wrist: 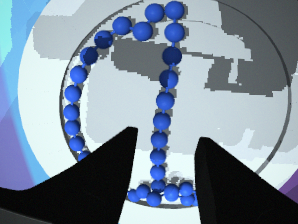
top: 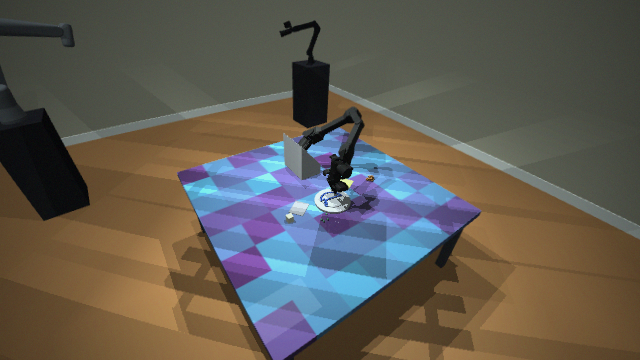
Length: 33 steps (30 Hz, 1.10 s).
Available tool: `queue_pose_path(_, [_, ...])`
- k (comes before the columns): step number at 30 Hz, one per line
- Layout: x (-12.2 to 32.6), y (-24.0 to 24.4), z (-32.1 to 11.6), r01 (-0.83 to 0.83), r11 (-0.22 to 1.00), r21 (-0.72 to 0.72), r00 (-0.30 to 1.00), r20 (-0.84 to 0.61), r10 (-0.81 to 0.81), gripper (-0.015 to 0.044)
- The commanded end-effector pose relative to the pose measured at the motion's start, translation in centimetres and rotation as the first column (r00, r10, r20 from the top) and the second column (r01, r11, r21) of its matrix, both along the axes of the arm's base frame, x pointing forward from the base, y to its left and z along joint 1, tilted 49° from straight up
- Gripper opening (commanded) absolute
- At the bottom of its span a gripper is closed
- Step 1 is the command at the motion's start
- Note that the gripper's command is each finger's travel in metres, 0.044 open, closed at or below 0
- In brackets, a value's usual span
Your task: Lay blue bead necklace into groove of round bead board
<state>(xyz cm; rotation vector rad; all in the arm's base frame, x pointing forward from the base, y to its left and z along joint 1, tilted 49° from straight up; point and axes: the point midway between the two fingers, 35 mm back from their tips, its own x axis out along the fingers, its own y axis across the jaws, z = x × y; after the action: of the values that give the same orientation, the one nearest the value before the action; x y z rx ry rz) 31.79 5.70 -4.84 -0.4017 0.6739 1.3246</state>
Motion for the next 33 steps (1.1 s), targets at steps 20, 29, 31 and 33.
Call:
queue_pose_path(20, [0.4,1.7,-1.2,-0.016,1.0,-0.002,1.0,0.026,0.016,0.012])
queue_pose_path(29, [0.4,2.9,-2.1,-0.017,1.0,0.003,1.0,0.021,0.017,0.012])
queue_pose_path(31, [0.4,3.1,-2.3,-0.018,1.0,0.004,1.0,0.02,0.018,0.012])
queue_pose_path(33, [0.4,3.2,-2.3,-0.018,1.0,0.004,1.0,0.02,0.018,0.012])
